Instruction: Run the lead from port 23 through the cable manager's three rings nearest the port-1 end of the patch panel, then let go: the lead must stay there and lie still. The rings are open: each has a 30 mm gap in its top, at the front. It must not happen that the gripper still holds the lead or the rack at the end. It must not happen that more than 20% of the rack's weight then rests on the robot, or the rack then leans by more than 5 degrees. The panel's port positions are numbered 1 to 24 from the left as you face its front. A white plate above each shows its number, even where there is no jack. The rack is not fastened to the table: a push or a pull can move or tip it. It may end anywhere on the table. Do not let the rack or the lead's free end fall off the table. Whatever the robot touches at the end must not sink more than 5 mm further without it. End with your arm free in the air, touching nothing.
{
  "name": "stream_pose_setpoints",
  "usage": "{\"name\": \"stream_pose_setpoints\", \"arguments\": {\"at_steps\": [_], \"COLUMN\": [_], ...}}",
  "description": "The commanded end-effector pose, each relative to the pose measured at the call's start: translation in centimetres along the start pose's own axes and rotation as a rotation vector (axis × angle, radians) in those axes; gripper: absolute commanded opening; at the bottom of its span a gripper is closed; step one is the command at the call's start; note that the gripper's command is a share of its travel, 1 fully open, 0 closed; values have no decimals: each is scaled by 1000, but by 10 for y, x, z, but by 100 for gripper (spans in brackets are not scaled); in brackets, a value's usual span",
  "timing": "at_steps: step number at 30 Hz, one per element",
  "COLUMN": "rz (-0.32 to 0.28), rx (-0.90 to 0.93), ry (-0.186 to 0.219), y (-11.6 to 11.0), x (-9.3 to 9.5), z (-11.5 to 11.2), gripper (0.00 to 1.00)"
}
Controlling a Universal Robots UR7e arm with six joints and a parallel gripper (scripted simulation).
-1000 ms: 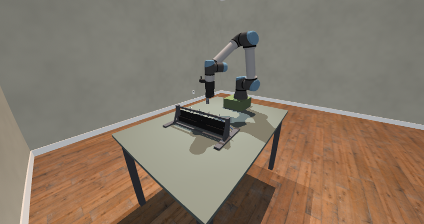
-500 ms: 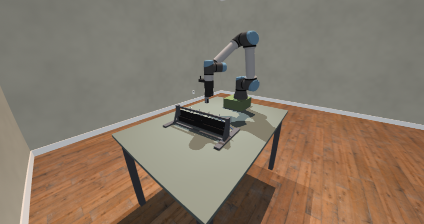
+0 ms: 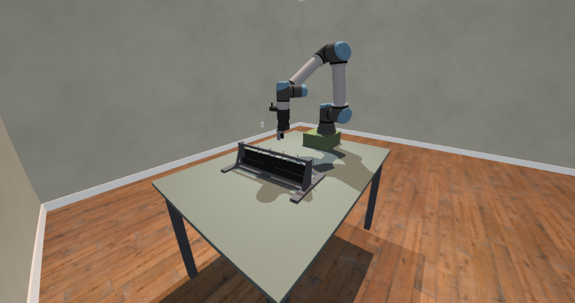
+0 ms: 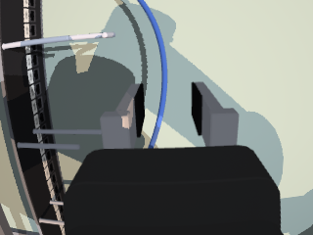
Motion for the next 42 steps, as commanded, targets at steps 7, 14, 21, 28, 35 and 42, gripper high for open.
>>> {"name": "stream_pose_setpoints", "arguments": {"at_steps": [7, 14, 21, 28, 35, 42], "rz": [1, 1, 0, 0, 0, 0], "rx": [0, 0, 0, 0, 0, 0], "ry": [1, 1, 1, 1, 1, 1], "y": [0, 0, 0, 0, 1, 1], "x": [-1, 0, 4, 12, 30, 48], "z": [0, 0, 0, 0, -1, -1], "gripper": [67, 67, 67, 67, 67, 67]}}
Point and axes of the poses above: the point where the finger pads meet when closed, its own x axis out along the fingers, its own z axis across the jaws, y = z × x, the point moved 10 cm from there along -x, back along the fingers, and after that the axes turned 5 degrees about -x, right-handed, at the moved point
